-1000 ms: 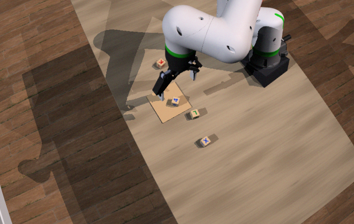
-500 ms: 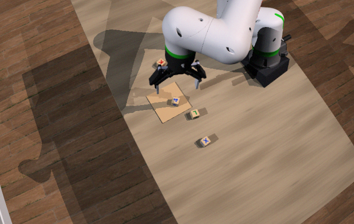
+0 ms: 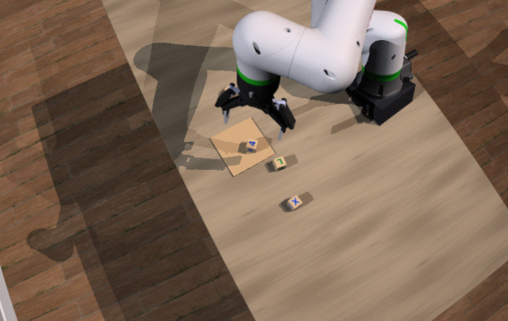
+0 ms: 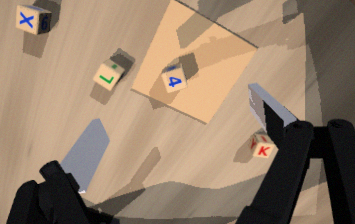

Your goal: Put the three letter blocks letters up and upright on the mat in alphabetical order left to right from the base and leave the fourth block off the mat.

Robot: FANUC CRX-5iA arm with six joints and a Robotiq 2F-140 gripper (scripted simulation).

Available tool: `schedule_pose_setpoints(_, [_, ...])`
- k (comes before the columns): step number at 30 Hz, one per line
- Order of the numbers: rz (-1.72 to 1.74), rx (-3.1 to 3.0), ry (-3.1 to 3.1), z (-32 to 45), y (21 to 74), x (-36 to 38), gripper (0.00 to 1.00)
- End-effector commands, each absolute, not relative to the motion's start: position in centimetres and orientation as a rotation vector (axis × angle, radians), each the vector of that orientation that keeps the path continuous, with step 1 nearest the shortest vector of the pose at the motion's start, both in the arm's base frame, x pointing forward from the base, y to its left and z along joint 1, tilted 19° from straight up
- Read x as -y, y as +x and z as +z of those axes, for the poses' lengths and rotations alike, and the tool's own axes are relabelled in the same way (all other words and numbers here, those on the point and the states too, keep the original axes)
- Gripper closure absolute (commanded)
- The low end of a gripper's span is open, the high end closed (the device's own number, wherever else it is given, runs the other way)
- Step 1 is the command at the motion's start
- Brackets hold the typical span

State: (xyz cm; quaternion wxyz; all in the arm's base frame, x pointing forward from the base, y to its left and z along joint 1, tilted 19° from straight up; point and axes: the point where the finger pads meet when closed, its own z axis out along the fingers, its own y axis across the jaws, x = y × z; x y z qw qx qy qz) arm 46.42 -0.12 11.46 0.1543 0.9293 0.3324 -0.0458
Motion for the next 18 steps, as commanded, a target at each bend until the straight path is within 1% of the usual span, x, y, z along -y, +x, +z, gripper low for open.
schedule_pose_setpoints(1, [-0.112,-0.852,2.688,11.42,46.43,0.13,0.00])
schedule_pose_setpoints(2, [-0.090,-0.725,2.722,11.32,46.44,0.17,0.00])
schedule_pose_setpoints(16, [0.011,-0.121,2.809,10.90,46.45,0.32,0.00])
schedule_pose_setpoints(18, [0.011,-0.121,2.809,10.90,46.45,0.32,0.00])
